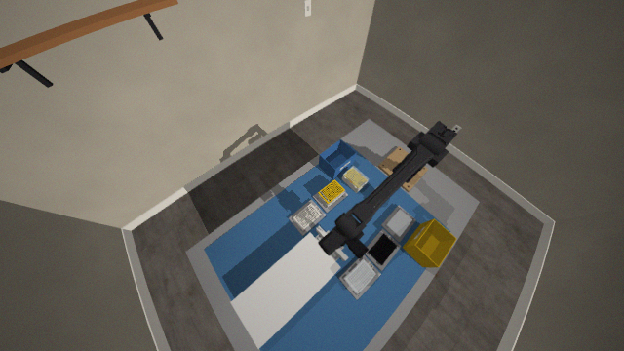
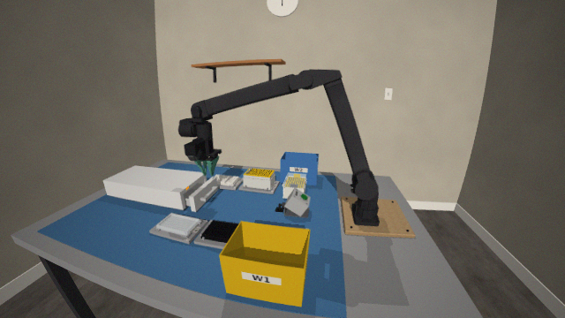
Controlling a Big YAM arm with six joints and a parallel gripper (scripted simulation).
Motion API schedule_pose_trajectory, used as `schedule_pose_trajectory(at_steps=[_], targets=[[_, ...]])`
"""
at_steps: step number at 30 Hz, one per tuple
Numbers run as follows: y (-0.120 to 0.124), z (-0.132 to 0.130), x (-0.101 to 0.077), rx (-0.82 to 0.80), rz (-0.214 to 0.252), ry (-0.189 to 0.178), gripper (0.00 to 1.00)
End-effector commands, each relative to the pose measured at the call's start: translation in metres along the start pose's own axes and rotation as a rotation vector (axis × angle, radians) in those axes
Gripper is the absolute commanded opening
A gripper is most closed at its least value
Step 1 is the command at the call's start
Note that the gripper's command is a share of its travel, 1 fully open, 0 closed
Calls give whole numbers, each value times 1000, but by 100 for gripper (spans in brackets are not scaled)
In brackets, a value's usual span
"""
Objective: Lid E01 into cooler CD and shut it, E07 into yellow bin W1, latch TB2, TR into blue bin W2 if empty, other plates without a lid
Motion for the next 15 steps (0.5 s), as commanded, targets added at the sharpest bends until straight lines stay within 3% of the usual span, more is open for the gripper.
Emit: schedule_pose_trajectory(at_steps=[1,2,5,15], targets=[[-2,-5,2,13,-5,14,30],[-3,-13,-6,12,-6,40,30],[-3,-5,8,13,-5,13,30],[-4,-5,20,11,-5,15,30]])
Point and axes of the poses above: the point where the finger pads meet when closed, its own x axis out along the fingers, its own z axis across the jaws, y = z × x, the point moved 5 cm from there along -x, back along the fingers, and after that the axes turned 5 degrees about x, right-handed, at the moved point
